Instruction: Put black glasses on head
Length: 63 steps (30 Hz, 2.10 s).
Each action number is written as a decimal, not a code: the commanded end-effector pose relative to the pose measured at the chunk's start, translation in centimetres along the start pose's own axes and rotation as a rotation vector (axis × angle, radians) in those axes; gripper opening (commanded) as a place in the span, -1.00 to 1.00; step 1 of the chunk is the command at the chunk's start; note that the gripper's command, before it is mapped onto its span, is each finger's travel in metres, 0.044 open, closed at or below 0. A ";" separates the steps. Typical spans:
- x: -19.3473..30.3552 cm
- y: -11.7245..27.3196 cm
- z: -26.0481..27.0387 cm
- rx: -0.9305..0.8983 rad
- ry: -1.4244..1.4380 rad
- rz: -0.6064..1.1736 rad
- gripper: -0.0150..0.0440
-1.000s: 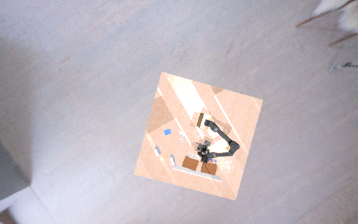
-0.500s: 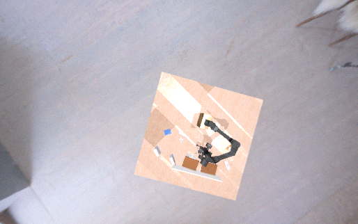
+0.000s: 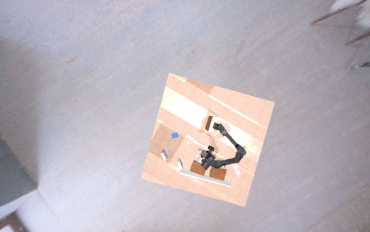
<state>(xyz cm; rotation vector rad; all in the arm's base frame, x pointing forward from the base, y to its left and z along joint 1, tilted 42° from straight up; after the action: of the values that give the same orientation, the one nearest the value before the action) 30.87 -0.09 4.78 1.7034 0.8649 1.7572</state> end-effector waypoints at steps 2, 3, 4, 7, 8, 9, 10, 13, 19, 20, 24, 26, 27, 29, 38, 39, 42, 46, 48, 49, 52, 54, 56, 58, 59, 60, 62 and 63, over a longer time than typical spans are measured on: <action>-3.4 0.1 0.0 0.000 0.064 -0.011 -0.49; -4.1 0.1 0.0 0.000 0.079 -0.012 -0.49; -4.7 0.2 -0.1 0.000 0.093 -0.013 -0.49; -6.8 0.2 -0.4 0.002 0.136 -0.015 -0.49; -7.5 0.2 -0.5 0.002 0.150 -0.015 -0.49; -8.2 0.2 -0.7 0.003 0.165 -0.015 -0.49; -8.9 0.1 -0.8 0.003 0.180 -0.014 -0.49; -10.9 0.1 -1.4 0.004 0.224 -0.012 -0.49; -14.8 -0.2 -2.9 0.006 0.313 -0.002 -0.49; -15.4 -0.3 -3.2 0.006 0.329 0.001 -0.49; -17.4 -0.6 -4.3 0.005 0.380 0.010 -0.49; -17.5 -0.6 -4.3 0.004 0.382 0.010 -0.49; -17.5 -0.6 -4.3 0.004 0.382 0.010 -0.49; -17.5 -0.8 -4.3 0.004 0.382 0.010 -0.49; -17.4 -5.7 -4.3 0.004 0.383 0.012 -0.49; -17.4 -6.2 -4.3 0.003 0.383 0.012 -0.49; -17.4 -6.7 -4.4 0.003 0.383 0.013 -0.49; -17.3 -6.7 -4.5 0.003 0.383 0.013 -0.49; -17.2 -6.7 -4.7 0.004 0.383 0.013 -0.49; -17.2 -6.7 -4.8 0.004 0.383 0.013 -0.49; -17.0 -6.7 -5.1 0.004 0.382 0.013 -0.49; -17.0 -6.7 -5.2 0.004 0.382 0.013 -0.49; -17.0 -6.7 -5.2 0.004 0.382 0.013 -0.49; -16.9 -6.7 -5.3 0.004 0.382 0.013 -0.49; -16.9 -6.7 -5.3 0.004 0.382 0.013 -0.49; -16.9 -6.7 -5.4 0.004 0.382 0.013 -0.49; -16.8 -6.7 -5.5 0.004 0.382 0.013 -0.49; -16.8 -6.7 -5.5 0.004 0.382 0.013 -0.49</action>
<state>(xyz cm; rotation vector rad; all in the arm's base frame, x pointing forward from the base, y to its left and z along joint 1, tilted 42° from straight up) 25.97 -8.88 -11.50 1.4090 1.0165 2.1274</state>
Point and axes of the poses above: the point midway between the two fingers, 35 mm back from their tips, its own y axis back along the fingers, its own z axis across the jaws, x = y × z, the point moved 4 cm from there along y, back along the fingers, and after that the axes turned 5 degrees about y, right-handed, at the moved point
